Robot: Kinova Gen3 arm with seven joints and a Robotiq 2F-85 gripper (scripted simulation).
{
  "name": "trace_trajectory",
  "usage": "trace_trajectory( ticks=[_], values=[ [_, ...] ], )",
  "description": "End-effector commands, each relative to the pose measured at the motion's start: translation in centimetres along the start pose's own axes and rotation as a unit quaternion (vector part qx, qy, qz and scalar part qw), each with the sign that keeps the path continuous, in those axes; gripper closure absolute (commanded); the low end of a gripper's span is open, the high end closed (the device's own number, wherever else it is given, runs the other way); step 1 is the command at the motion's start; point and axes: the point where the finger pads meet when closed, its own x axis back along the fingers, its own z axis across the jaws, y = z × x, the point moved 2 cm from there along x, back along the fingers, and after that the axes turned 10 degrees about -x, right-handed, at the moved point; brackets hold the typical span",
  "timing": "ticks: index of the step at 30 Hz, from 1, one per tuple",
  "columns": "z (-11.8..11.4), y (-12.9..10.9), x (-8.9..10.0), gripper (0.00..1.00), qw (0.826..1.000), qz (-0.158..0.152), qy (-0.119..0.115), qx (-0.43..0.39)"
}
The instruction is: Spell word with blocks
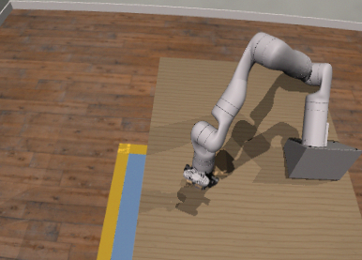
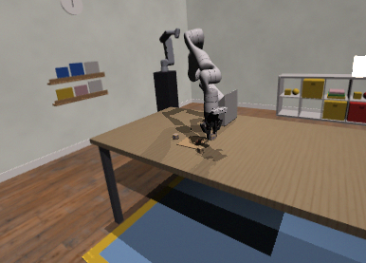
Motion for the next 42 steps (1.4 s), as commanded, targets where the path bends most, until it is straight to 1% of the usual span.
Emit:
trace_trajectory(
  ticks=[1, 5, 14, 19, 21, 23, 28, 32, 34, 36, 38, 42],
  values=[
    [-0.1, -0.5, 2.1, 0.74, 1.0, 0.008, 0.0, 0.003],
    [-0.1, -0.5, 3.0, 0.74, 1.0, 0.008, 0.0, 0.003],
    [-0.2, -0.5, 2.7, 0.74, 1.0, 0.009, 0.0, 0.004],
    [0.2, 0.0, 2.9, 0.74, 1.0, 0.011, 0.001, 0.01],
    [0.8, 1.1, 2.9, 0.74, 1.0, 0.01, 0.003, 0.022],
    [2.2, 2.9, 2.9, 0.74, 0.999, 0.008, 0.009, 0.045],
    [4.5, 9.1, 2.9, 0.74, 0.993, 0.005, 0.011, 0.119],
    [5.3, 13.8, 2.9, 0.74, 0.984, 0.006, 0.007, 0.177],
    [5.3, 13.8, 2.9, 0.74, 0.984, 0.006, 0.007, 0.177],
    [5.4, 15.3, 2.8, 0.74, 0.981, 0.007, 0.005, 0.196],
    [5.4, 16.2, 2.8, 0.74, 0.978, 0.008, 0.004, 0.207],
    [5.1, 16.4, 2.9, 0.74, 0.978, 0.01, 0.001, 0.206]
  ],
)
